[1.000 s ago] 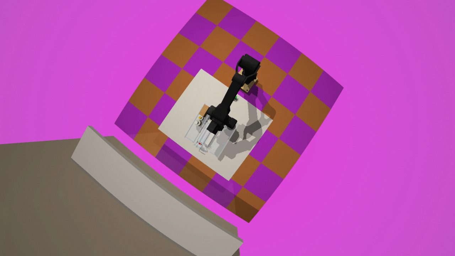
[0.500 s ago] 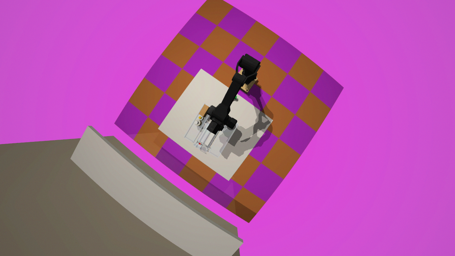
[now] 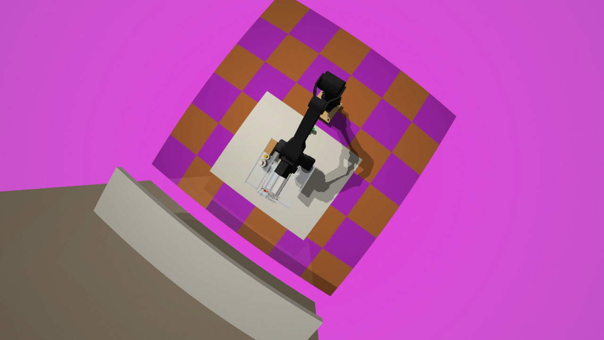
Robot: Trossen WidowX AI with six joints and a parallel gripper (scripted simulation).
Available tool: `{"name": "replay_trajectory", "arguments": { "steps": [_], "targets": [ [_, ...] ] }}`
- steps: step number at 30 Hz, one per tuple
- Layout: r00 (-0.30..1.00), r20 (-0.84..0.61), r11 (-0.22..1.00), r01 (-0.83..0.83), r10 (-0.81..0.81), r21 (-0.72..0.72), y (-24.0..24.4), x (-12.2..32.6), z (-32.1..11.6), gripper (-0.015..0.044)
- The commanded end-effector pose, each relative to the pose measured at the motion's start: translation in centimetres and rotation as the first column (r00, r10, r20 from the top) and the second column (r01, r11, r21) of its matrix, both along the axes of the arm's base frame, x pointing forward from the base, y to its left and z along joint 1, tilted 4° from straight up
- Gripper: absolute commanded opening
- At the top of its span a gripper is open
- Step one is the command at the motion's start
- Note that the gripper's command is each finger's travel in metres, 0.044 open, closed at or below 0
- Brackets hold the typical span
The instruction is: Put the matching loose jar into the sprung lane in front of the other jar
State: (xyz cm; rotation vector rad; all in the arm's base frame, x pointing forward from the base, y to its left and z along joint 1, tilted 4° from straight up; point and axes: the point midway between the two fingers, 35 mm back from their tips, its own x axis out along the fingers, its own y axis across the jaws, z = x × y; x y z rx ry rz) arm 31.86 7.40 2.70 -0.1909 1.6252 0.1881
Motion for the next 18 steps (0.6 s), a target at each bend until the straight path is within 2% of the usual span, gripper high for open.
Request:
{"name": "replay_trajectory", "arguments": {
  "steps": [1, 11, 18],
  "targets": [
    [1.0, 0.018, 1.0, 0.0, 0.0, 0.003, 0.1, 0.4, 1.5, 0.0275],
    [1.0, 0.018, 1.0, 0.0, 0.0, 0.003, 0.0, 0.2, 1.5, 0.0275],
    [1.0, 0.016, 1.0, 0.0, 0.0, 0.003, -0.4, -1.7, 1.8, 0.0275]
  ]
}}
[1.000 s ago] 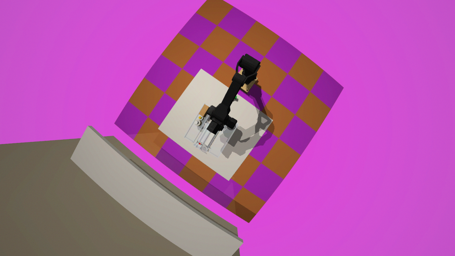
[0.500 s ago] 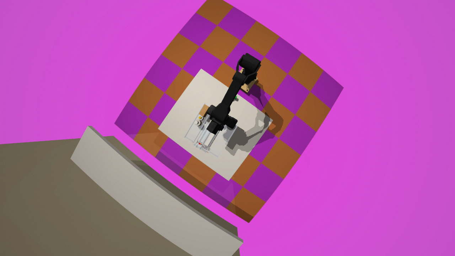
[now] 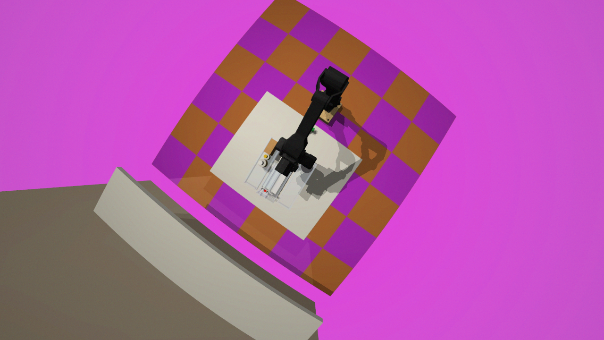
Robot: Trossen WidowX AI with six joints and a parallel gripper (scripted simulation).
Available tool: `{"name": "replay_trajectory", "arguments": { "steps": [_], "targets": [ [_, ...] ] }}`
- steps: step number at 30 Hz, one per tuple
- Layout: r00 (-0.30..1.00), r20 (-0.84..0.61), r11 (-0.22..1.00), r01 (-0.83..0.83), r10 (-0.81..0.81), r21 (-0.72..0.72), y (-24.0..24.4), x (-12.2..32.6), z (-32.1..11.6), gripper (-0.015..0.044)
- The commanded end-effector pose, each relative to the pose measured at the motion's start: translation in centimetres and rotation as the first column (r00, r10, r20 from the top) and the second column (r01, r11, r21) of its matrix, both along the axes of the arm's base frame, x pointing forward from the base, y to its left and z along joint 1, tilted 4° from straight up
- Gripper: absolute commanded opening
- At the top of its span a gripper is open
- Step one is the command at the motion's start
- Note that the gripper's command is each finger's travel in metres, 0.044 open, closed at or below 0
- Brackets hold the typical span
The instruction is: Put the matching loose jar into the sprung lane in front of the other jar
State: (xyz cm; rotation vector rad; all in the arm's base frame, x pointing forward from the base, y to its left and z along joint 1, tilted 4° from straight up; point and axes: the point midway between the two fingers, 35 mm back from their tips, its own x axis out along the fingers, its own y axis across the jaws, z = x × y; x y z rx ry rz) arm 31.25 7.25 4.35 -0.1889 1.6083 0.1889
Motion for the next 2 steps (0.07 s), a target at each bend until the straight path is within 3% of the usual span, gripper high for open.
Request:
{"name": "replay_trajectory", "arguments": {
  "steps": [1, 2],
  "targets": [
    [1.0, -0.001, 1.0, -0.001, 0.001, -0.001, -0.37, -1.43, 0.19, 0.0275],
    [1.0, -0.001, 1.0, -0.001, 0.001, -0.001, -0.45, -1.77, 0.22, 0.0275]
  ]
}}
